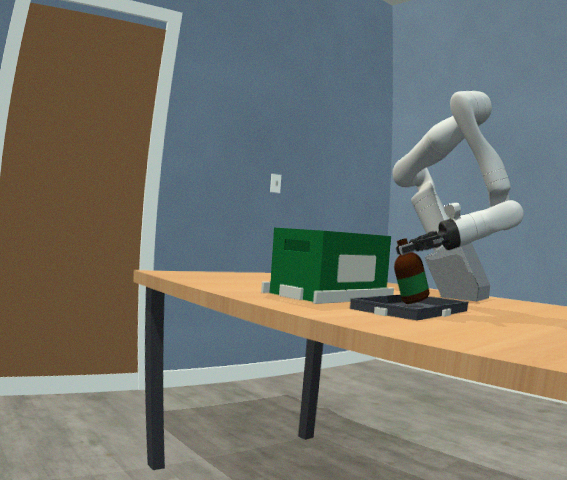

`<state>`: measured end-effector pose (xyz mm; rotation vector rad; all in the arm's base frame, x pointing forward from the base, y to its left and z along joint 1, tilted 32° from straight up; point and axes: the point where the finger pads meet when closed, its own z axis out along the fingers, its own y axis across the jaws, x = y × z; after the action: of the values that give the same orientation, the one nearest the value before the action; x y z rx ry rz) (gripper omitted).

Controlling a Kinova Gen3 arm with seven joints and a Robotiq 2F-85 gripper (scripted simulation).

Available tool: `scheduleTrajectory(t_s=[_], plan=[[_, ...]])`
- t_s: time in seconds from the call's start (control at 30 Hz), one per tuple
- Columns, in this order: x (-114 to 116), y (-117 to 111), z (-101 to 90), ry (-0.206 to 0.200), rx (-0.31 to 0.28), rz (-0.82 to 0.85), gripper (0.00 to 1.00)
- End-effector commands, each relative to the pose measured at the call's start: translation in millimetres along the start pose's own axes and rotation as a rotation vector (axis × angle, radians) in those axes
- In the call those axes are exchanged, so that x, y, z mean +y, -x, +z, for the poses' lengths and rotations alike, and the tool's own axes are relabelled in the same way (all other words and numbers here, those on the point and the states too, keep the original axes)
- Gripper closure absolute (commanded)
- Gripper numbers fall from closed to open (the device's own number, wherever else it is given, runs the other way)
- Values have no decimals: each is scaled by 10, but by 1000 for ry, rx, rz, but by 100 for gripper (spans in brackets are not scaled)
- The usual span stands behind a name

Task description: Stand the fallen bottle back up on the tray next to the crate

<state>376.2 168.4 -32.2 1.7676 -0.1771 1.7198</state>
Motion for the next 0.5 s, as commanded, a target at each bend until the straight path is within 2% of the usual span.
scheduleTrajectory(t_s=[0.0, 0.47], plan=[[1, 14, 5, 0, 1, -1, 100], [1, 42, 15, 0, 1, -1, 100]])
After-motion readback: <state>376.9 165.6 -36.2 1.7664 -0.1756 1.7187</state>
